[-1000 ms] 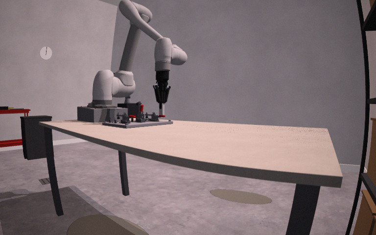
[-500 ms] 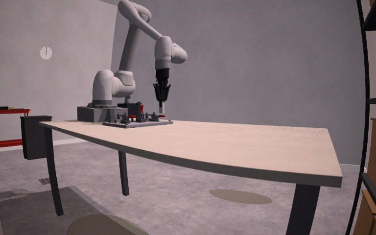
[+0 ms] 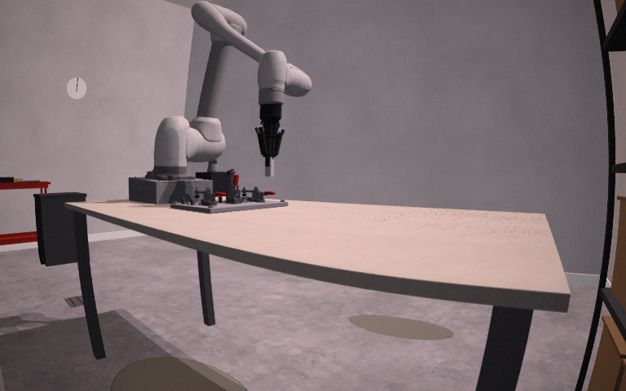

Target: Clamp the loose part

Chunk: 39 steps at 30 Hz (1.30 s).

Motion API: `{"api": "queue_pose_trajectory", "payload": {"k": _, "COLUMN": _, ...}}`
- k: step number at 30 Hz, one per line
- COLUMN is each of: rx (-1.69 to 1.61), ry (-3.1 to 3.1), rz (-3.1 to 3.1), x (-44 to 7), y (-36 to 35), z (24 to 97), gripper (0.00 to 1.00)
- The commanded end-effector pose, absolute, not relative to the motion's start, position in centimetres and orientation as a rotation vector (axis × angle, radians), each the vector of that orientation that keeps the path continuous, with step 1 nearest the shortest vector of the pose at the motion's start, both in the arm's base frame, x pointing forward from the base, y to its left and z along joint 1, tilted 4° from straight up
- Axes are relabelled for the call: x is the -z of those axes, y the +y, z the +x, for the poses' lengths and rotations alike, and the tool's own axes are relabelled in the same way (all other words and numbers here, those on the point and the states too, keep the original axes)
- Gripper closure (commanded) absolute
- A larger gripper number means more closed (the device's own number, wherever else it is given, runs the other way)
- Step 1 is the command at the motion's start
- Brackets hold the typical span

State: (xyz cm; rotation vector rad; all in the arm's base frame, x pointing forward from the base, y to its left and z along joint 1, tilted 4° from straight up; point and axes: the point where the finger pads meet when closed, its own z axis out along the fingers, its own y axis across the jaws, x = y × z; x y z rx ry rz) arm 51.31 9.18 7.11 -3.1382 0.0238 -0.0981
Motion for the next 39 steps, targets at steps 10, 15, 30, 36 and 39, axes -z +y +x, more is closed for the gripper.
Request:
{"api": "queue_pose_trajectory", "payload": {"k": 10, "rx": 0.098, "ry": 0.024, "rz": -3.138, "x": -9.1, "y": 9.2, "z": 51.2, "gripper": 0.9}}
{"api": "queue_pose_trajectory", "payload": {"k": 15, "rx": 0.098, "ry": 0.024, "rz": -3.138, "x": -9.2, "y": 9.2, "z": 51.2, "gripper": 0.9}}
{"api": "queue_pose_trajectory", "payload": {"k": 30, "rx": 0.098, "ry": 0.024, "rz": -3.138, "x": -9.2, "y": 9.2, "z": 51.2, "gripper": 0.9}}
{"api": "queue_pose_trajectory", "payload": {"k": 36, "rx": 0.098, "ry": 0.024, "rz": -3.138, "x": -9.2, "y": 9.2, "z": 51.2, "gripper": 0.9}}
{"api": "queue_pose_trajectory", "payload": {"k": 39, "rx": 0.098, "ry": 0.024, "rz": -3.138, "x": -9.2, "y": 9.2, "z": 51.2, "gripper": 0.9}}
